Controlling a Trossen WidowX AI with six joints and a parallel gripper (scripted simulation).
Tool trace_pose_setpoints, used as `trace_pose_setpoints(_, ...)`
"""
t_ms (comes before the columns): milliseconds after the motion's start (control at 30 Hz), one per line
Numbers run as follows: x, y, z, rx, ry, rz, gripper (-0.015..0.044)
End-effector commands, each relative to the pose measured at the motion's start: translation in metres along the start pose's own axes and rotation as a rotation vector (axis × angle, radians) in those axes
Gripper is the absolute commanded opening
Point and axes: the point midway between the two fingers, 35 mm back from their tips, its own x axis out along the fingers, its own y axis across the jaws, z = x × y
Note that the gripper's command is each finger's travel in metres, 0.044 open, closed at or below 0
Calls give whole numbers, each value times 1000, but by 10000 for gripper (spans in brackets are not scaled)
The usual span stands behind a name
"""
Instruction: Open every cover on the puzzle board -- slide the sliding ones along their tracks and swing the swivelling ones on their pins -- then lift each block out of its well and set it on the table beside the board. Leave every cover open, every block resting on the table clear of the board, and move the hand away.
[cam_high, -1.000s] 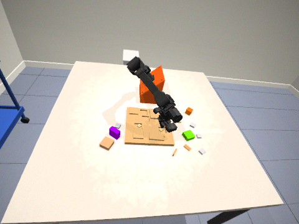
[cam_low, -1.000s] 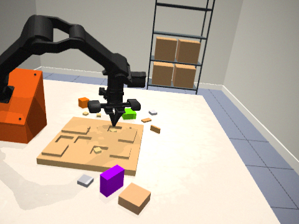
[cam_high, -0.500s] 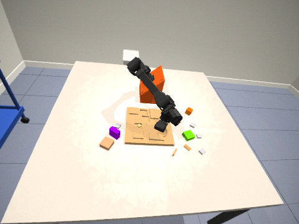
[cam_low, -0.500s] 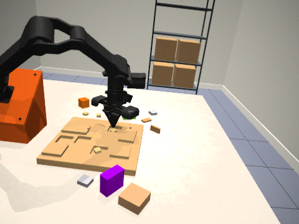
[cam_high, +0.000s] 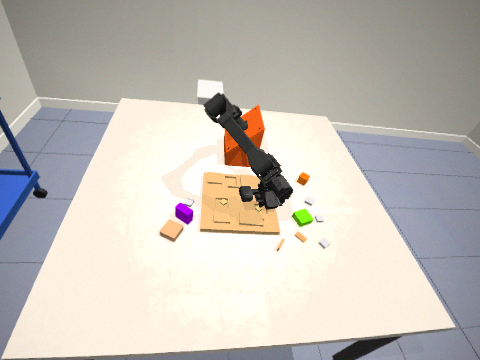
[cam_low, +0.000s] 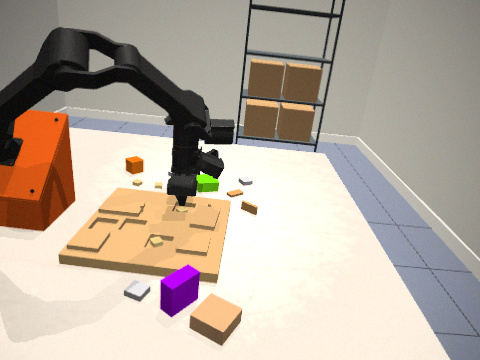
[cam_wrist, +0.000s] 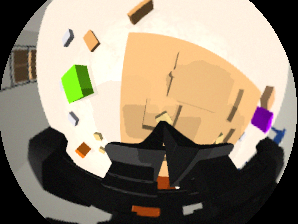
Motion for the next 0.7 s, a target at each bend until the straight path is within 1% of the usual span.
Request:
trace_pose_setpoints(0, 5, 2, 4, 858, -12, 1, 0)
trace_pose_setpoints(667, 9, 8, 6, 2087, -13, 9, 0)
